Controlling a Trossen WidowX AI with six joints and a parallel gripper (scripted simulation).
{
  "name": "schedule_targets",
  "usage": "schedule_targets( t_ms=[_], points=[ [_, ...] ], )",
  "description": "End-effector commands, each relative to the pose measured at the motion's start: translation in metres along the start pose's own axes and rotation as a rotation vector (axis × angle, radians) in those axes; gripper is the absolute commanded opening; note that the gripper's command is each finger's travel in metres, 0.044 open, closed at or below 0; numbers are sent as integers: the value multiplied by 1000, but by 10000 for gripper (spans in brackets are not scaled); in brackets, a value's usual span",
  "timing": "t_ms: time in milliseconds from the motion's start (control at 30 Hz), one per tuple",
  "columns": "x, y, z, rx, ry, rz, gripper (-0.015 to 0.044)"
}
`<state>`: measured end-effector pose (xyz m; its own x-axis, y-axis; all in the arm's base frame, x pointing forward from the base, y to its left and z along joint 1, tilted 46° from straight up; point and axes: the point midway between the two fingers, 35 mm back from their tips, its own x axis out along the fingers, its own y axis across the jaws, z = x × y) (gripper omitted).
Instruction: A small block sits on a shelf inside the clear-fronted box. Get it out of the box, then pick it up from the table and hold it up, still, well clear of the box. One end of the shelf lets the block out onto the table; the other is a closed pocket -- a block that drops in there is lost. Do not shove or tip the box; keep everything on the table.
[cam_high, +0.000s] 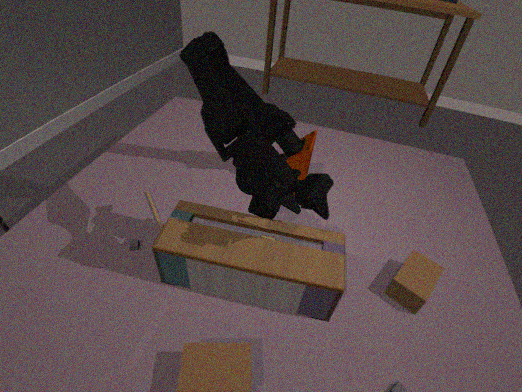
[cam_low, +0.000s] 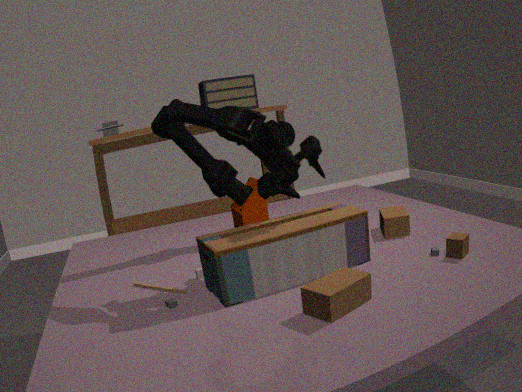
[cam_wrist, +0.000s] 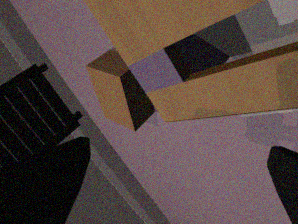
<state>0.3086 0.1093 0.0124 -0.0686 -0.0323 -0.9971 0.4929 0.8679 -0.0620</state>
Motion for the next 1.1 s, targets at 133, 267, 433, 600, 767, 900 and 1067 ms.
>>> schedule_targets(
  t_ms=[133, 267, 433, 600, 767, 900, 1067],
  points=[
    [-49, -84, 26, 843, -344, -169, 400],
    [-58, -95, 29, 961, -408, -170, 400],
    [-58, -95, 29, 961, -408, -170, 400],
    [-58, -95, 29, 961, -408, -170, 400],
    [-58, -95, 29, 961, -408, -170, 400],
    [-57, -96, 30, 961, -408, -170, 400],
    [-51, -99, 34, 961, -408, -169, 400]
  ],
)
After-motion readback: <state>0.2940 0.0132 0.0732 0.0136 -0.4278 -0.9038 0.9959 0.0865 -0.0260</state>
